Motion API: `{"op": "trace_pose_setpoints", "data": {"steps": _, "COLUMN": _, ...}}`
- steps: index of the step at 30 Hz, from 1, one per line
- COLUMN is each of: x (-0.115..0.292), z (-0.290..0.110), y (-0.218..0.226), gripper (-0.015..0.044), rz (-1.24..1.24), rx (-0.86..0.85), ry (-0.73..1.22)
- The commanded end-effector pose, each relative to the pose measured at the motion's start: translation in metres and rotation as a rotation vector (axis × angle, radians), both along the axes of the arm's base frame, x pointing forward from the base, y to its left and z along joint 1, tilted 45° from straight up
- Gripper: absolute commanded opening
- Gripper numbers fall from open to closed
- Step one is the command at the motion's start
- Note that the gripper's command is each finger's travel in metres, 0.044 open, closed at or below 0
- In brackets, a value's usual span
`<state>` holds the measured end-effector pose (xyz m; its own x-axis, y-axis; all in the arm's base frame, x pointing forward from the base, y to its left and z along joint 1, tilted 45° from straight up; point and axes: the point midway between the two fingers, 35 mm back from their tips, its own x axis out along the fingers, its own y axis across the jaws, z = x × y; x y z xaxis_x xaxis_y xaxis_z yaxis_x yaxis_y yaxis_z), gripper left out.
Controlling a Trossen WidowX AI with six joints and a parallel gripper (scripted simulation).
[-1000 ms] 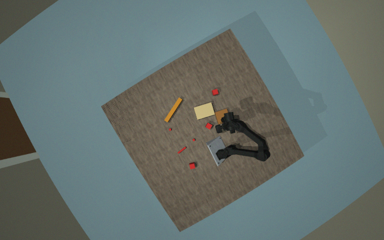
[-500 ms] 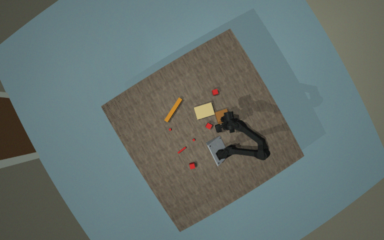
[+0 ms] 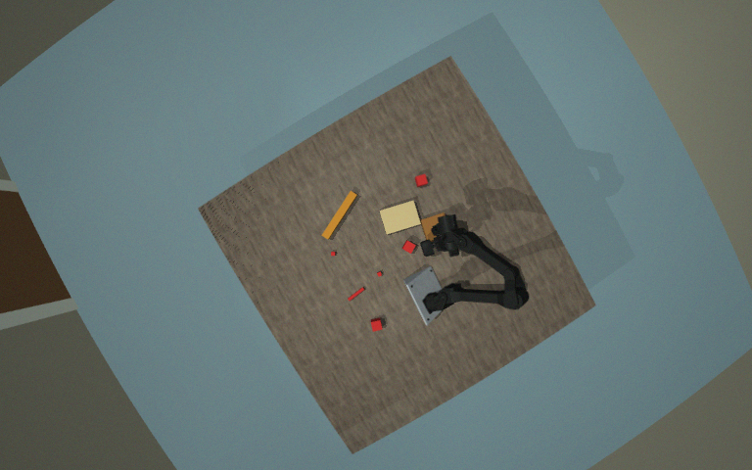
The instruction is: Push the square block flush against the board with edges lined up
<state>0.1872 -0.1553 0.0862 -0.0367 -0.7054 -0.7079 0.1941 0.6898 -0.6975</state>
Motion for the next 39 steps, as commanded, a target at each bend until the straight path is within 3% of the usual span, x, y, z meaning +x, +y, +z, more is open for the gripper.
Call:
{"op": "trace_pose_setpoints", "data": {"steps": 1, "x": 0.006, "z": 0.003, "y": -0.001, "gripper": 0.0000, "rz": -0.001, "rx": 0.001, "ry": -0.008}}
{"op": "trace_pose_setpoints", "data": {"steps": 39, "x": 0.039, "z": 0.009, "y": -0.007, "gripper": 0.0000, "rz": -0.001, "rx": 0.001, "ry": -0.011}}
